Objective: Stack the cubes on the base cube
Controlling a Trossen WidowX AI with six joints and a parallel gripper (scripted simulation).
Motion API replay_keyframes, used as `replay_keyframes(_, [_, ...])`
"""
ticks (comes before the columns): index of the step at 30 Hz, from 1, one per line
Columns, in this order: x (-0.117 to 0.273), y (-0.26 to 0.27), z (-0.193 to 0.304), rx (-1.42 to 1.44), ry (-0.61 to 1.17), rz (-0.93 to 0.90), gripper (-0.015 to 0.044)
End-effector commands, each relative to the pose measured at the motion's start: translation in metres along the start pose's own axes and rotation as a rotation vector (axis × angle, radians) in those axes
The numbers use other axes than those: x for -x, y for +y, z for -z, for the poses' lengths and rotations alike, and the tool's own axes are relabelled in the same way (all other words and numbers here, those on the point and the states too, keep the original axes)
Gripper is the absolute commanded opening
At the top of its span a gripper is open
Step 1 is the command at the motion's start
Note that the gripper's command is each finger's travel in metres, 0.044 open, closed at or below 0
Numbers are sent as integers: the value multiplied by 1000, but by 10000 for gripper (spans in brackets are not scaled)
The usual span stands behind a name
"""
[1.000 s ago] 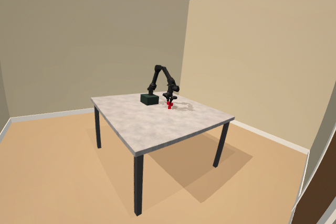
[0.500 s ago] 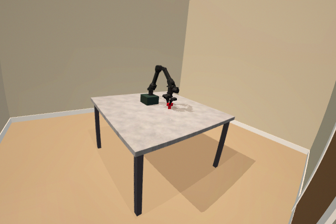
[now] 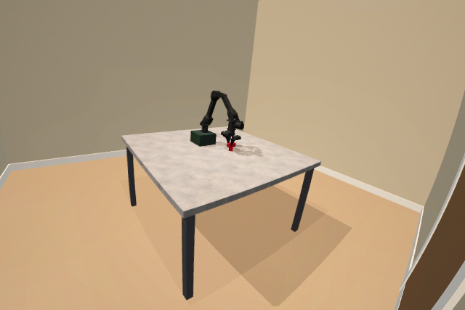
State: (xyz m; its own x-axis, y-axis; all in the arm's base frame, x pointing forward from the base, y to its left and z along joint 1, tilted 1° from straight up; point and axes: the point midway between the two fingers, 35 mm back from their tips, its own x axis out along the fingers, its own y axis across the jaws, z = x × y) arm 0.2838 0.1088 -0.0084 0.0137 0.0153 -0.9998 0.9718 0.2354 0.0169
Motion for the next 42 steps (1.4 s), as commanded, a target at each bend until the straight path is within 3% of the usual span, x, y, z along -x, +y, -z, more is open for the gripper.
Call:
replay_keyframes(1, [0, 0, 0, -2, 3, -1, 131])
replay_keyframes(4, [0, 0, 0, -2, 3, -1, 205])
replay_keyframes(42, [35, 0, 0, 0, 0, 0, 205])
